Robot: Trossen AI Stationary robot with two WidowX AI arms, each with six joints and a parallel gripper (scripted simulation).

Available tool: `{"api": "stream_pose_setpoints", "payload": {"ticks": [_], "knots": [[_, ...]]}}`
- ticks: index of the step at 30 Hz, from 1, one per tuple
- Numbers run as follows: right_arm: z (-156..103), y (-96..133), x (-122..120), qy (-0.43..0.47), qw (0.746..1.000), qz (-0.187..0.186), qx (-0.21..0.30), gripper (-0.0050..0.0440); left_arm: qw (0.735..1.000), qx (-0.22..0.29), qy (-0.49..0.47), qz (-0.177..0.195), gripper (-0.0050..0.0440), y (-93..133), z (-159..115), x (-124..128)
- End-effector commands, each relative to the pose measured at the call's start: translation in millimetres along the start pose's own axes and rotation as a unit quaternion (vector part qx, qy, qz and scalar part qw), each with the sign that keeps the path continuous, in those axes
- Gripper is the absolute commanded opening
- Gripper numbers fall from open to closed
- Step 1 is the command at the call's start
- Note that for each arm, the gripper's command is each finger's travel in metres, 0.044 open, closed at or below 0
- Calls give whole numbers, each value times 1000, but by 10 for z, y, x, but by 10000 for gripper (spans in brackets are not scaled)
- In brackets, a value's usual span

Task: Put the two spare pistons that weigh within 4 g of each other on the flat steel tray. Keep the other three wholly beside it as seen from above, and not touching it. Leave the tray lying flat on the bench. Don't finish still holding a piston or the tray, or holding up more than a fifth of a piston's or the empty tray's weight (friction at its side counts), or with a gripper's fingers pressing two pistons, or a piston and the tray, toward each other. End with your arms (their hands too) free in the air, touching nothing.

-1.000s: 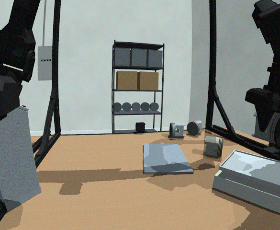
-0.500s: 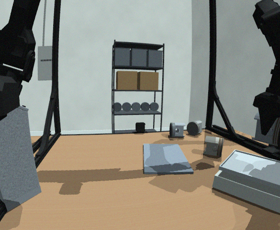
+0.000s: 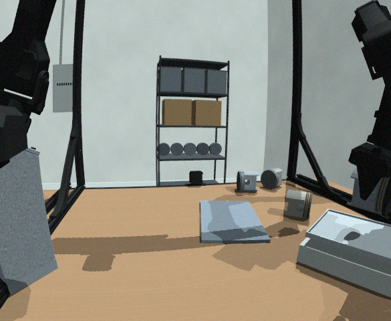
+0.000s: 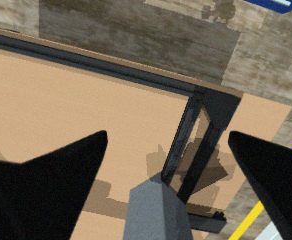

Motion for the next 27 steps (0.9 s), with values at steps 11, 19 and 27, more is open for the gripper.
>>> {"api": "stream_pose_setpoints", "payload": {"ticks": [11, 19, 27], "knots": [[-1, -1, 1, 1, 1000, 1, 1, 440, 1000, 1, 4, 2, 158, -231, 19, 6], [-1, -1, 1, 1, 1000, 1, 1, 440, 1000, 1, 4, 2, 158, -331, 23, 5], [-1, -1, 1, 1, 1000, 1, 1, 440, 1000, 1, 4, 2, 158, -464, 28, 3]]}}
Point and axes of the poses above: on each arm, the point midway between the two fingers, 35 mm back from their tips, its own y axis back along the fingers, its own x axis across the jaws, z = x × y, the point moved 9 cm from there along y, back along the fingers
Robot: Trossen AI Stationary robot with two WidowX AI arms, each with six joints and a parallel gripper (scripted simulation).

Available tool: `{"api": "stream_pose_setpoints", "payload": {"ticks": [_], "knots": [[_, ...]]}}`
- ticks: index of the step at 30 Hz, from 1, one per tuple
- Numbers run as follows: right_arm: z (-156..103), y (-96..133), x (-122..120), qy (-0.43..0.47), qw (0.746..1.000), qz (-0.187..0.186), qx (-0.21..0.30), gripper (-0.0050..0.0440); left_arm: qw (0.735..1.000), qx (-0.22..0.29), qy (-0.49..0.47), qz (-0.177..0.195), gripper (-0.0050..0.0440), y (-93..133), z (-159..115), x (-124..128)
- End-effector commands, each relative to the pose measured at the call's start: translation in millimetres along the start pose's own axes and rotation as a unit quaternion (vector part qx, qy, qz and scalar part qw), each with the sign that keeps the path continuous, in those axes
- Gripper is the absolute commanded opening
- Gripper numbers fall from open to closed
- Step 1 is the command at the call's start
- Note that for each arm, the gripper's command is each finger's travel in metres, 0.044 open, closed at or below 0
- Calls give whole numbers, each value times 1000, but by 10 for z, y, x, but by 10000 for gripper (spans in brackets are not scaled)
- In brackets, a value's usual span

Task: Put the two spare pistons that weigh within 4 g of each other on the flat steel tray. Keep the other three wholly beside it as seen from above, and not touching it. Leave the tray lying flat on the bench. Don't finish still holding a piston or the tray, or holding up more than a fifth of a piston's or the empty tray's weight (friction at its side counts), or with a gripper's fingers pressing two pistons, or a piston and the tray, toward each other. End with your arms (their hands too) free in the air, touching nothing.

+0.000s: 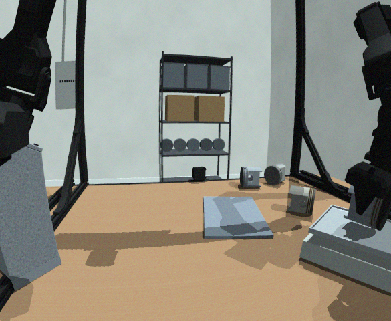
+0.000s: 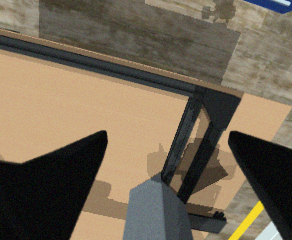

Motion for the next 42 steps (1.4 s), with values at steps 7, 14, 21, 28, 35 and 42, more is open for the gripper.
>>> {"api": "stream_pose_setpoints", "payload": {"ticks": [7, 14, 21, 28, 35, 42], "knots": [[-1, -1, 1, 1, 1000, 1, 1, 440, 1000, 0, 5, 5, 158, -102, 18, 15], [-1, -1, 1, 1, 1000, 1, 1, 440, 1000, 0, 5, 5, 378, -102, 18, 15], [-1, -1, 1, 1, 1000, 1, 1, 440, 1000, 0, 5, 5, 378, -102, 18, 15], [-1, -1, 1, 1, 1000, 1, 1, 440, 1000, 0, 5, 5, 378, -102, 18, 15], [-1, -1, 1, 1, 1000, 1, 1, 440, 1000, 0, 5, 5, 378, 15, 18, 14], [-1, -1, 1, 1, 1000, 1, 1, 440, 1000, 0, 5, 5, 378, 98, 17, 13]]}}
Point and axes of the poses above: on each arm, the point midway between the two fingers, 35 mm back from their tips, its own y axis back along the fingers, its own x axis across the jaws, z = x × y, the point moved 9 cm from there along y, back along the fingers
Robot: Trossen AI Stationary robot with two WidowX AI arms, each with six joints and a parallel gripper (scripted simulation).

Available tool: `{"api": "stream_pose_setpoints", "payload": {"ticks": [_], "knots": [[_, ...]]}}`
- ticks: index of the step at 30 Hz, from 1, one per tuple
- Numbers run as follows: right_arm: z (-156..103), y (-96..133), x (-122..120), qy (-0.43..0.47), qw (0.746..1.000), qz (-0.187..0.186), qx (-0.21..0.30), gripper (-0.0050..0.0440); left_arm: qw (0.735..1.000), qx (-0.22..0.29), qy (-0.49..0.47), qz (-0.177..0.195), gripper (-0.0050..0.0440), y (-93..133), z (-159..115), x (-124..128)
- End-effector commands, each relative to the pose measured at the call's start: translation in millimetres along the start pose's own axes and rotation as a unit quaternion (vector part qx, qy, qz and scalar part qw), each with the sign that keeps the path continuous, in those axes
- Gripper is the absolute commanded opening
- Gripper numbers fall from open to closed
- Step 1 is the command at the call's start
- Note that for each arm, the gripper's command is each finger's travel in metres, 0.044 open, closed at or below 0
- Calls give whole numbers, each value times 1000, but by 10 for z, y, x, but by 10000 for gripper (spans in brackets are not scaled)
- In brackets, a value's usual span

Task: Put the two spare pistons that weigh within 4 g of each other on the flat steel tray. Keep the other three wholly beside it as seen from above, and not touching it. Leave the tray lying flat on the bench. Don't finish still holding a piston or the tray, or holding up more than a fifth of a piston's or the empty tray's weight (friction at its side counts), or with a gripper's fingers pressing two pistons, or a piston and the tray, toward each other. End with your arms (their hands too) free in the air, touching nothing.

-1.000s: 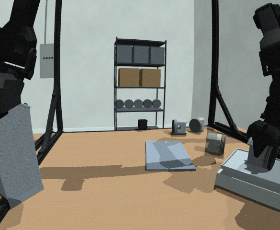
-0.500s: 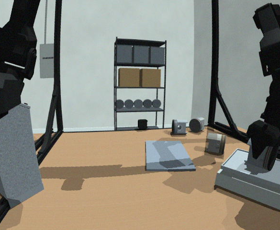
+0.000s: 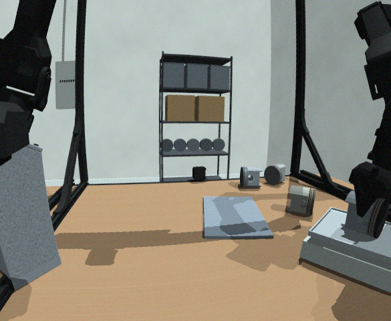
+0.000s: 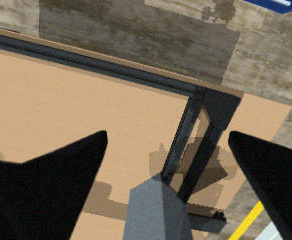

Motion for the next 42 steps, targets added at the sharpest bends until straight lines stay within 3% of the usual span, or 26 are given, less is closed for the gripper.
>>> {"api": "stream_pose_setpoints", "payload": {"ticks": [1, 38, 42], "knots": [[-1, -1, 1, 1, 1000, 1, 1, 440, 1000, 0, -4, -6, 378, 93, -17, -17], [-1, -1, 1, 1, 1000, 1, 1, 440, 1000, -2, -9, -8, 378, 689, -57, 2], [-1, -1, 1, 1, 1000, 1, 1, 440, 998, -11, -62, -6, 378, 689, -74, 0]]}}
Point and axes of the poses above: on each arm, the point midway between the two fingers, 35 mm back from their tips, its own y axis back along the fingers, its own x axis across the jaws, z = x × y, the point moved 9 cm from there along y, back along the fingers
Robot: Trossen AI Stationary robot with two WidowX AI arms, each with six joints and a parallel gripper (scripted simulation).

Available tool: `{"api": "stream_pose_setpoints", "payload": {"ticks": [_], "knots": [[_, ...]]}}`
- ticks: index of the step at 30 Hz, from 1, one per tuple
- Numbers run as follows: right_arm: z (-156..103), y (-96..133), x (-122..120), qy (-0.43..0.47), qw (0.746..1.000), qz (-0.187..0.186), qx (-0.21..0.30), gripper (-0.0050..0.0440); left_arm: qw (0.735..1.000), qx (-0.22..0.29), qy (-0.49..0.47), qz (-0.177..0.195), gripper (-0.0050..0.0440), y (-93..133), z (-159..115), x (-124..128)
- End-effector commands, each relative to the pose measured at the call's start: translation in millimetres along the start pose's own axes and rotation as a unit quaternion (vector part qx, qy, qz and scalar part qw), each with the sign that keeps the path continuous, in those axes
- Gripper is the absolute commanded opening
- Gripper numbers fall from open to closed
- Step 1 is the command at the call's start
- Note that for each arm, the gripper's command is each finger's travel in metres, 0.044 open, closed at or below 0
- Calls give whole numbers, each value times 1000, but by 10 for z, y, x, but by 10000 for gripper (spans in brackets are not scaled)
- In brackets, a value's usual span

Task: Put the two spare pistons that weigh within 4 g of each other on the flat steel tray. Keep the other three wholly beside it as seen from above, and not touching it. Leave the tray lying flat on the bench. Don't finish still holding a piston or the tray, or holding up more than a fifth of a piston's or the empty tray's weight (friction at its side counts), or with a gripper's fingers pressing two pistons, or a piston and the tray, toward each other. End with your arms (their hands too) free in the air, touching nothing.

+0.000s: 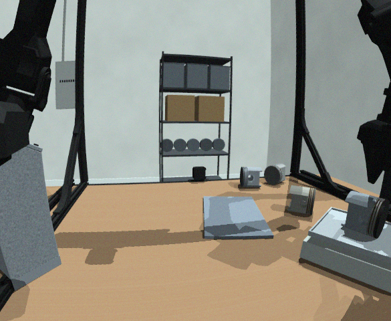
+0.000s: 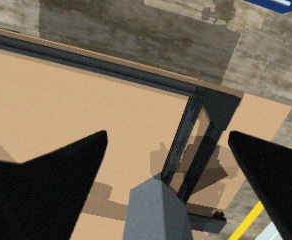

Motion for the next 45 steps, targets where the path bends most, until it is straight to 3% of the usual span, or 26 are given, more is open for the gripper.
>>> {"api": "stream_pose_setpoints", "payload": {"ticks": [1, 10, 24, 45], "knots": [[-1, -1, 1, 1, 1000, 1, 1, 440, 999, -10, -46, -2, 378, 44, -39, -11], [-1, -1, 1, 1, 1000, 1, 1, 440, 990, -26, -137, 2, 378, 43, -68, -12], [-1, -1, 1, 1, 1000, 1, 1, 440, 955, -53, -291, 8, 378, 39, -117, -3], [-1, -1, 1, 1, 1000, 1, 1, 440, 851, -93, -517, 19, 378, 28, -181, 42]]}}
Point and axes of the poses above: on each arm, the point midway between the two fingers, 35 mm back from their tips, its own y axis back along the fingers, its own x axis across the jaws, z = x × y, the point moved 9 cm from there along y, back along the fingers
